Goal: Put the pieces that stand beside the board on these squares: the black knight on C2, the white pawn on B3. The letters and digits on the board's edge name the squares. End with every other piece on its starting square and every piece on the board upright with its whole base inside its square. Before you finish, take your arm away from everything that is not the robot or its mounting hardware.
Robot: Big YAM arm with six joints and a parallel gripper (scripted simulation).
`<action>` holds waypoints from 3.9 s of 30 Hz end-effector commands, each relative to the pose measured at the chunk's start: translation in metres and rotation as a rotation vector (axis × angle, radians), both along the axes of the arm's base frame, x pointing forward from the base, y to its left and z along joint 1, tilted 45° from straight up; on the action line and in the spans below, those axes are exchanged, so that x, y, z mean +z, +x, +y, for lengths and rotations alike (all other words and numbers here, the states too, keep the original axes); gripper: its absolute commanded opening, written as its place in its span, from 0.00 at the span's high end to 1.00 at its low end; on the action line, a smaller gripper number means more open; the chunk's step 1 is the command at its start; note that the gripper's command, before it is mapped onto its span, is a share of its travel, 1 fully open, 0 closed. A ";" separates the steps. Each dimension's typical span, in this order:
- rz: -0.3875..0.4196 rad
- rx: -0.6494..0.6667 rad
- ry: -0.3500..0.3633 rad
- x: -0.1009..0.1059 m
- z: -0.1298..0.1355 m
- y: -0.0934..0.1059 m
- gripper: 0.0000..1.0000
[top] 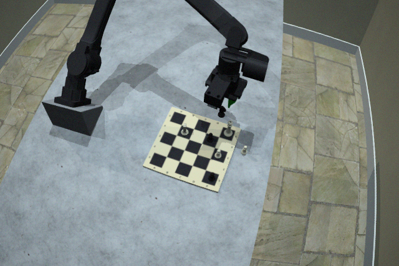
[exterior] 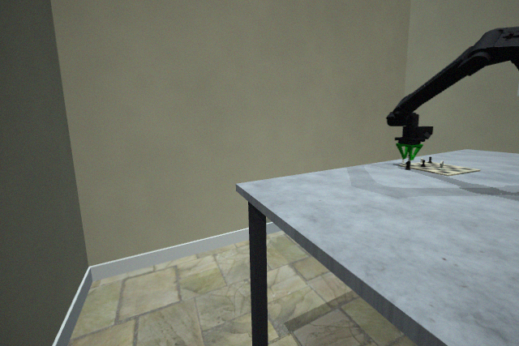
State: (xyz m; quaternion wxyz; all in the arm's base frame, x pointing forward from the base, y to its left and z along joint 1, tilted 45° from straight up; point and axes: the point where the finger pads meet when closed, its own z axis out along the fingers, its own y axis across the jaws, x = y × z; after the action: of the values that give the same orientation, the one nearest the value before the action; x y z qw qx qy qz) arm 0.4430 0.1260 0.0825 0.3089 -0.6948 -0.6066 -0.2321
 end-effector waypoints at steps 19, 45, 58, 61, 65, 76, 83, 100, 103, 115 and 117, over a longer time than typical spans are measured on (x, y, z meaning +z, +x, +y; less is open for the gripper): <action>-0.053 0.001 0.000 0.020 0.003 0.015 0.63; -0.002 0.003 0.000 -0.022 0.026 0.001 0.63; -0.022 -0.007 0.001 -0.019 0.024 0.007 0.63; -0.022 -0.007 0.001 -0.019 0.024 0.007 0.63; -0.022 -0.007 0.001 -0.019 0.024 0.007 0.63; -0.022 -0.007 0.001 -0.019 0.024 0.007 0.63; -0.022 -0.007 0.001 -0.019 0.024 0.007 0.63; -0.022 -0.007 0.001 -0.019 0.024 0.007 1.00; -0.022 -0.007 0.001 -0.019 0.024 0.007 1.00; -0.022 -0.007 0.001 -0.019 0.024 0.007 1.00; -0.022 -0.007 0.001 -0.019 0.024 0.007 1.00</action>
State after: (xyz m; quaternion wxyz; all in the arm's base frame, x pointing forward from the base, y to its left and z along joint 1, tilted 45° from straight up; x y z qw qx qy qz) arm 0.4421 0.1514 0.0606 0.3078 -0.6940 -0.6076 -0.2335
